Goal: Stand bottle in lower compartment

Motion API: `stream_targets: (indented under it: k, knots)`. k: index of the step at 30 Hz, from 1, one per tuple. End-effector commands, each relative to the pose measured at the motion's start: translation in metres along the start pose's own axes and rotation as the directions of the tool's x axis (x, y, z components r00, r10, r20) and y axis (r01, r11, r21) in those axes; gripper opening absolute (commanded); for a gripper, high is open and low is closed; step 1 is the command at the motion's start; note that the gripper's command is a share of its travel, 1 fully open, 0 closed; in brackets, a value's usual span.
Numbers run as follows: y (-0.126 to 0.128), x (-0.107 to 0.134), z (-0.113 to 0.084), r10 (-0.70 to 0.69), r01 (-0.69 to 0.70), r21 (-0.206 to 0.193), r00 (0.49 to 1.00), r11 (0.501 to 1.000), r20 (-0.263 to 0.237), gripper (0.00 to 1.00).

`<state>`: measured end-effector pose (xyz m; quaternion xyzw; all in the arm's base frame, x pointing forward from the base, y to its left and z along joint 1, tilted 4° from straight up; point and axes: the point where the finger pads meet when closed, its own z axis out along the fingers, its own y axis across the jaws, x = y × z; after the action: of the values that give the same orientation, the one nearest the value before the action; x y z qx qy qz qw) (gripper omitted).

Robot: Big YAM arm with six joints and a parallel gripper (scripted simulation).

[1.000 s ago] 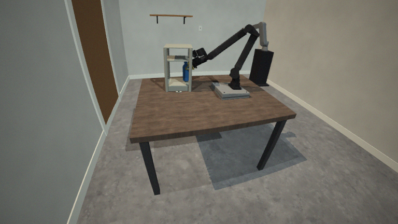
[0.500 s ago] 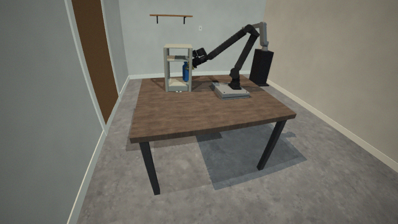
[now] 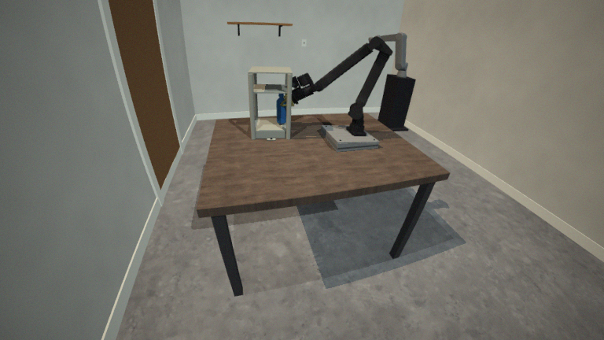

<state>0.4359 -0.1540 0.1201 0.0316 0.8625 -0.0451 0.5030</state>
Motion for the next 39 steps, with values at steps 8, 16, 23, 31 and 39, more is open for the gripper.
stream_targets:
  k: [8, 16, 23, 31, 39]
  knots:
    - [-0.007, -0.017, 0.0, -0.012, 0.012, 0.015, 0.999, 1.0, 0.052, 0.44]
    - [-0.006, -0.012, -0.001, -0.011, 0.01, 0.014, 0.999, 1.0, 0.047, 0.44]
    - [-0.005, 0.001, 0.0, -0.007, 0.007, 0.013, 0.999, 1.0, 0.034, 0.44]
    - [-0.009, -0.015, 0.003, -0.016, 0.015, 0.017, 0.998, 1.0, 0.058, 0.44]
    - [-0.01, -0.023, 0.004, -0.021, 0.02, 0.019, 0.997, 1.0, 0.071, 0.44]
